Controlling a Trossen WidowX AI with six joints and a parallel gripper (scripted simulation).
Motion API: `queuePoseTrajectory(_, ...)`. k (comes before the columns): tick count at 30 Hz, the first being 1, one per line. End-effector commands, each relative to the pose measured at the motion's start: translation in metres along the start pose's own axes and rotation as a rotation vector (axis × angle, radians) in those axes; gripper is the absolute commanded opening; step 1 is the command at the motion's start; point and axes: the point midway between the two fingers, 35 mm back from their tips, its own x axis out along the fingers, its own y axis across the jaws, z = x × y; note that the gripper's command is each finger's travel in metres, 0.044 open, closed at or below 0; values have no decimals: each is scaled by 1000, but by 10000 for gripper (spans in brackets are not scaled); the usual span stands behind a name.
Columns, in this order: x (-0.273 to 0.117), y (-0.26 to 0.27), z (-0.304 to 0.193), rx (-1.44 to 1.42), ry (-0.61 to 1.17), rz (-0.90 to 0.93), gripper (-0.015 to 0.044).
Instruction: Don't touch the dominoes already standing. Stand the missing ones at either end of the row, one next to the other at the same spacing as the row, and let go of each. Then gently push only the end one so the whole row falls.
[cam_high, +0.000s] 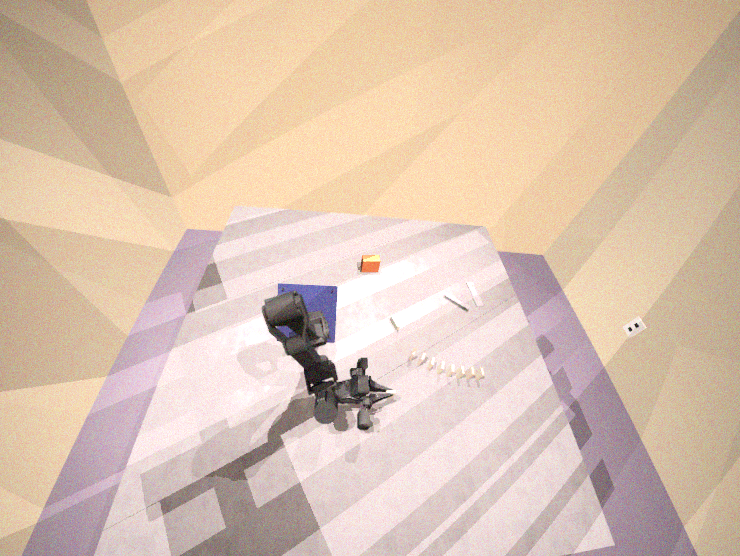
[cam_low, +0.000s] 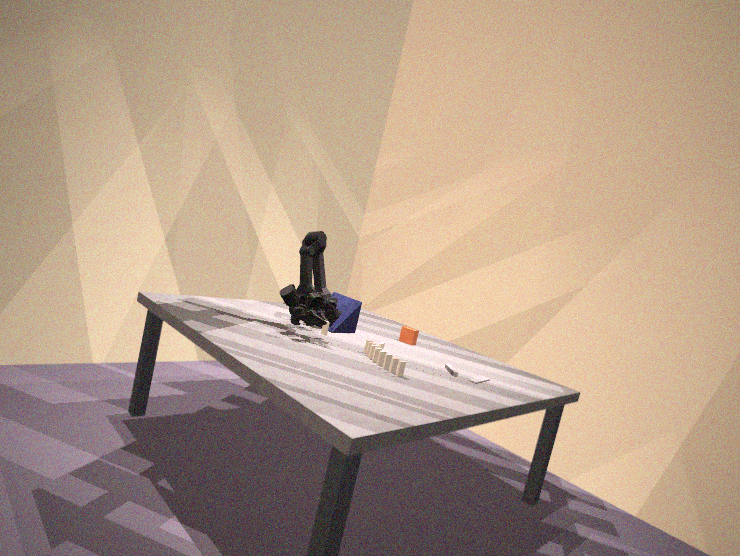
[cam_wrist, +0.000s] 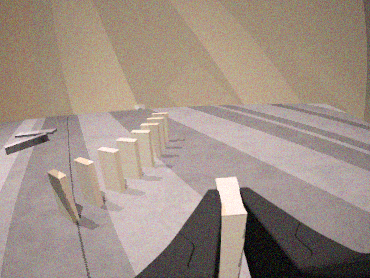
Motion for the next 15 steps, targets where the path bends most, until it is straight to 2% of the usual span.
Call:
queuePoseTrajectory(1,0,3,-8,8,0,5,22)
queuePoseTrajectory(15,0,8,-31,10,2,4,22)
